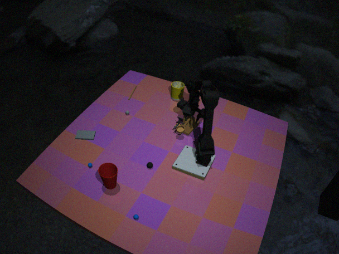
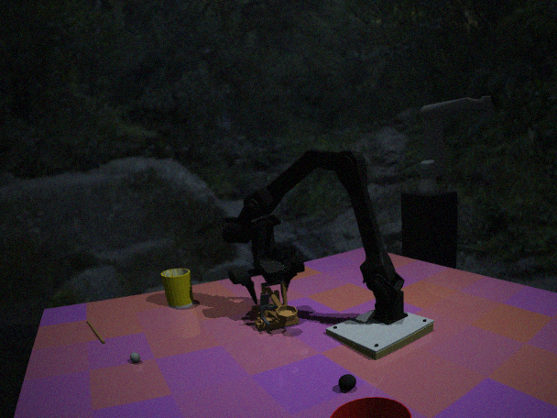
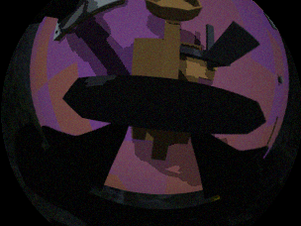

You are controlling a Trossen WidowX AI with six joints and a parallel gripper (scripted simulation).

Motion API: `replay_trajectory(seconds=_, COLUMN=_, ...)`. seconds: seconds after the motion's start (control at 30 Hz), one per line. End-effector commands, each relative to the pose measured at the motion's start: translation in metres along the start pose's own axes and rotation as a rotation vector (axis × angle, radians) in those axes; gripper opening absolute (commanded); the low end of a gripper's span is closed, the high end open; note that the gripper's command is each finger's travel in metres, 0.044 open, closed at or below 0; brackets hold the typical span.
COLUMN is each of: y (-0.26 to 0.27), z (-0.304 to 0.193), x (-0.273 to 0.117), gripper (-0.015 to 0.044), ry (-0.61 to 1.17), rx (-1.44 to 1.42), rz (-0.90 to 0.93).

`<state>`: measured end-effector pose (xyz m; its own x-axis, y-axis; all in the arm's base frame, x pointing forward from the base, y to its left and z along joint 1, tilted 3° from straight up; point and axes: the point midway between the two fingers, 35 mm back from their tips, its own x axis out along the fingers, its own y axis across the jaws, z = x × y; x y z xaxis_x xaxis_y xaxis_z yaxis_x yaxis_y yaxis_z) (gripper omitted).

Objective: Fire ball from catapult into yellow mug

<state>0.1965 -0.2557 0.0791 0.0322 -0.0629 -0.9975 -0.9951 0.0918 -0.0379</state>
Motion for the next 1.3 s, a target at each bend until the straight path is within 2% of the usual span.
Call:
replay_trajectory(seconds=0.0, y=-0.003, z=-0.003, x=-0.032, gripper=0.0440, ry=0.005, rx=0.000, rz=-0.006)
replay_trajectory(seconds=0.13, y=0.000, z=-0.001, x=-0.087, gripper=0.0440, ry=0.005, rx=0.000, rz=-0.005)
replay_trajectory(seconds=0.2, y=0.001, z=0.000, x=-0.096, gripper=0.0440, ry=0.005, rx=0.000, rz=-0.005)
replay_trajectory(seconds=0.27, y=0.001, z=0.000, x=-0.096, gripper=0.0440, ry=0.005, rx=0.000, rz=-0.005)
replay_trajectory(seconds=0.3, y=-0.002, z=-0.003, x=-0.081, gripper=0.0440, ry=0.012, rx=-0.002, rz=-0.012)
replay_trajectory(seconds=0.47, y=-0.002, z=-0.003, x=-0.081, gripper=0.0440, ry=0.012, rx=0.021, rz=-0.012)
replay_trajectory(seconds=1.27, y=-0.001, z=-0.002, x=-0.084, gripper=0.0440, ry=0.005, rx=0.844, rz=-0.017)
